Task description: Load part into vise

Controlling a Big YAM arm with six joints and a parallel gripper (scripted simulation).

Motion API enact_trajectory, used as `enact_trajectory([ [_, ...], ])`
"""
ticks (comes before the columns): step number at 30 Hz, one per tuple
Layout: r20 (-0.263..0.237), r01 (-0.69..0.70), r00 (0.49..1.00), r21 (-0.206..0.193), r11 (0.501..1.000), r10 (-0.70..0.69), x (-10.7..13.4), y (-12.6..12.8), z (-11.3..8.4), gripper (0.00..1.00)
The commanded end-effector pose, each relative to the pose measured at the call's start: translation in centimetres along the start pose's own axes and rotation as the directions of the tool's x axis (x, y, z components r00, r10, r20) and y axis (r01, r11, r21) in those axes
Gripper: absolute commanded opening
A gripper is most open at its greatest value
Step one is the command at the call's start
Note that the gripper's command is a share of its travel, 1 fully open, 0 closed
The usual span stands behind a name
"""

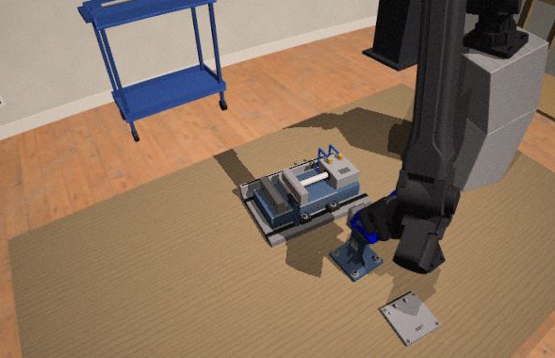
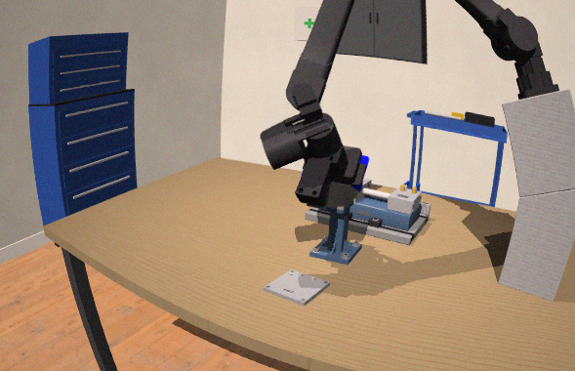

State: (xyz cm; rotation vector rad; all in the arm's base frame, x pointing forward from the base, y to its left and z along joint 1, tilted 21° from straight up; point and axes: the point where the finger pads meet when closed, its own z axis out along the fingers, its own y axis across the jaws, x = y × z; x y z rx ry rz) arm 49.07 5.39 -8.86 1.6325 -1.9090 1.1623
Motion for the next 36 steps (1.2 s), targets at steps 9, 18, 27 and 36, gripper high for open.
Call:
enact_trajectory([
  [9, 0.004, -0.024, 1.0, 0.01, 1.0, 0.024, 0.18, -1.26, 0.14, 0.81],
  [18, 0.004, -0.024, 1.0, 0.01, 1.0, 0.024, 0.18, -1.25, 0.14, 0.81],
  [27, 0.003, -0.021, 1.0, 0.009, 1.0, 0.021, 0.1, -1.12, 0.24, 0.81],
  [36, 0.0, -0.015, 1.0, 0.005, 1.0, 0.015, -0.05, -0.67, 0.51, 0.81],
])
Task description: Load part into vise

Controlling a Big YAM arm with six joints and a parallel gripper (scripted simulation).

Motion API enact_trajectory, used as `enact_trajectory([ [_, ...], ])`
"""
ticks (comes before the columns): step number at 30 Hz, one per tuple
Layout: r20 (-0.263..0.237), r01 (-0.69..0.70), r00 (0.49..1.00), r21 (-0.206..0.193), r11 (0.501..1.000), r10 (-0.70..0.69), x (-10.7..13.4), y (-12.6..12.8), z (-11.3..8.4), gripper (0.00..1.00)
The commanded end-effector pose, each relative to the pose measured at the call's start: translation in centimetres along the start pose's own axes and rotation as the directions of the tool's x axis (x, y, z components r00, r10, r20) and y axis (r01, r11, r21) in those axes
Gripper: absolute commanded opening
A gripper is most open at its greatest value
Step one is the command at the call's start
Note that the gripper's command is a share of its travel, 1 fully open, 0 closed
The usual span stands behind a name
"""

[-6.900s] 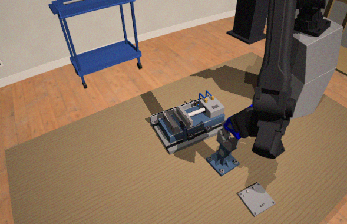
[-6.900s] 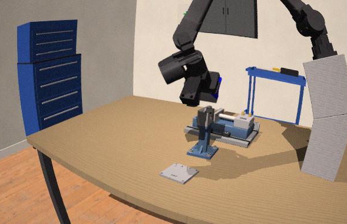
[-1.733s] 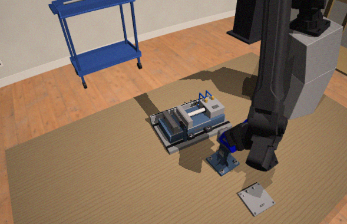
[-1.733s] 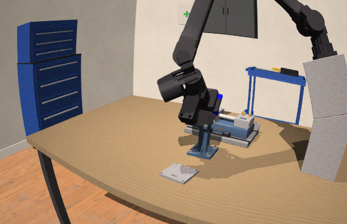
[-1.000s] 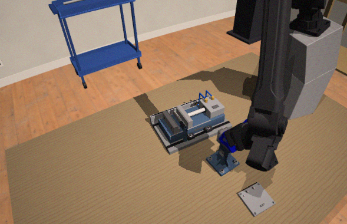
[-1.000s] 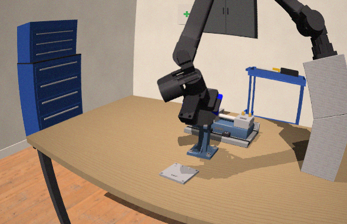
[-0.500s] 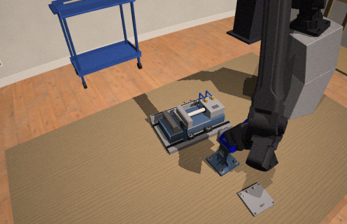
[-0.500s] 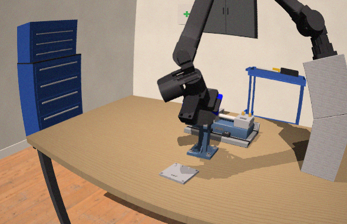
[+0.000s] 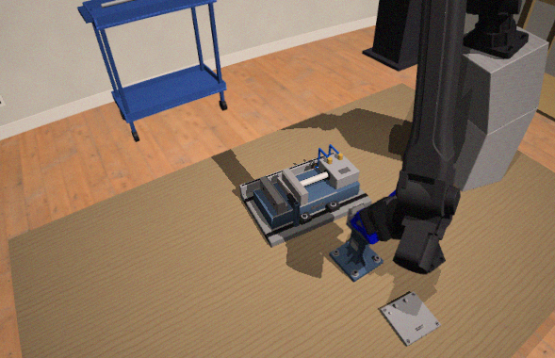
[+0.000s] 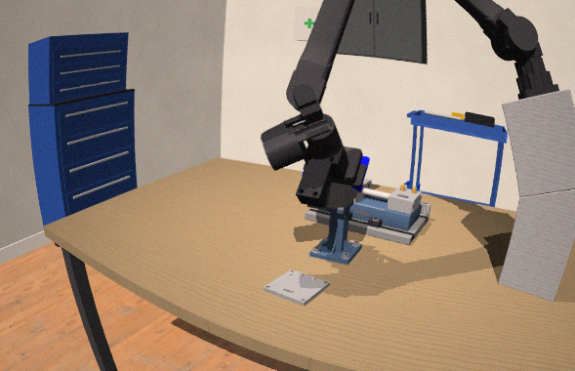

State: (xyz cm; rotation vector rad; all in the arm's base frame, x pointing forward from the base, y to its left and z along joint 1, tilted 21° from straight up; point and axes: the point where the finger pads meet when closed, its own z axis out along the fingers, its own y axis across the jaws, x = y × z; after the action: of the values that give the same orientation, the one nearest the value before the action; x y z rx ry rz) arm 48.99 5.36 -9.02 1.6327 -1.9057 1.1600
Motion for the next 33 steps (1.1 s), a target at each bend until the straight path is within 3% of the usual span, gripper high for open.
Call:
enact_trajectory([
  [1, 0.001, -0.018, 1.0, 0.007, 1.0, 0.018, 0.0, -0.7, 0.4, 0.81],
  [8, -0.004, -0.005, 1.0, -0.001, 1.0, 0.005, -0.3, 0.0, 0.9, 0.81],
  [12, 0.016, -0.03, 0.999, 0.009, 1.0, 0.03, 0.7, -0.9, 0.0, 0.81],
  [33, 0.074, -0.03, 0.997, 0.01, 1.0, 0.029, 0.7, -0.9, 0.0, 0.81],
])
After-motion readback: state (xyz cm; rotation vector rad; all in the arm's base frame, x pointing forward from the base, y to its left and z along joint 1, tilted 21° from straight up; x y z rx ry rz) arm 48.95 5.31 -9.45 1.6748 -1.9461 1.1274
